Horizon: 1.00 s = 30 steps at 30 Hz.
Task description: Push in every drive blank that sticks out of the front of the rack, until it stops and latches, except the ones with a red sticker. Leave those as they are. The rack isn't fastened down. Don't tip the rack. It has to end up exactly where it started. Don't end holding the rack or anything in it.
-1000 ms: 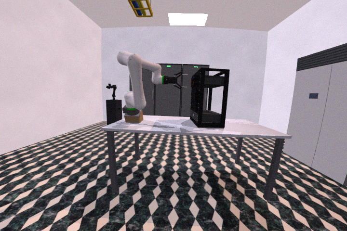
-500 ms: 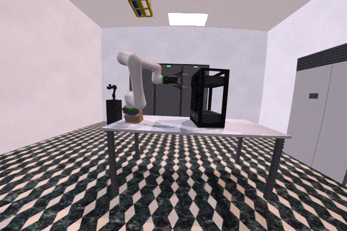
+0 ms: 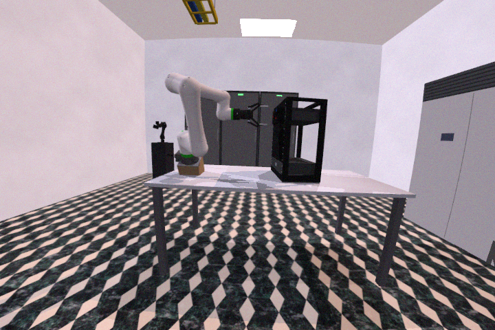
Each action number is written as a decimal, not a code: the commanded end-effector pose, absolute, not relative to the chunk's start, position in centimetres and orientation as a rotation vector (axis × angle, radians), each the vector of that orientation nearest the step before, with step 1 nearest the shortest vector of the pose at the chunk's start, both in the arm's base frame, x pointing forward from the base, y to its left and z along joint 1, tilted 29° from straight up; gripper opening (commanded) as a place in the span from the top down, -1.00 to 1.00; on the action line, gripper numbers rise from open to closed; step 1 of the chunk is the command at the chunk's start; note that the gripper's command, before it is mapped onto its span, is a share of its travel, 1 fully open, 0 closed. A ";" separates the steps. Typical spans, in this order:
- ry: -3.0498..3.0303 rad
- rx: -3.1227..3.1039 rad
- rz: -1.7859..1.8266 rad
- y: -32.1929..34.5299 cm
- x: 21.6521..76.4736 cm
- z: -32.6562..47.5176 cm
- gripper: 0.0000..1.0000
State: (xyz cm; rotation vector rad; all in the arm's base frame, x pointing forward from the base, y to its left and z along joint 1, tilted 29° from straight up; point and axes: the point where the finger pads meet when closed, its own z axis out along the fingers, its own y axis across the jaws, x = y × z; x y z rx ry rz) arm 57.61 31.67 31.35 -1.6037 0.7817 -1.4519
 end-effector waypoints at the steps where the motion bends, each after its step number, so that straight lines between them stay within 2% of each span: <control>1: 0.781 -1.604 -1.451 30.3 57.9 31.9 -1.00; 17: 0.781 -1.604 -1.451 22.7 59.4 35.2 -1.00; 30: 0.781 -1.604 -1.451 21.2 59.6 35.7 -1.00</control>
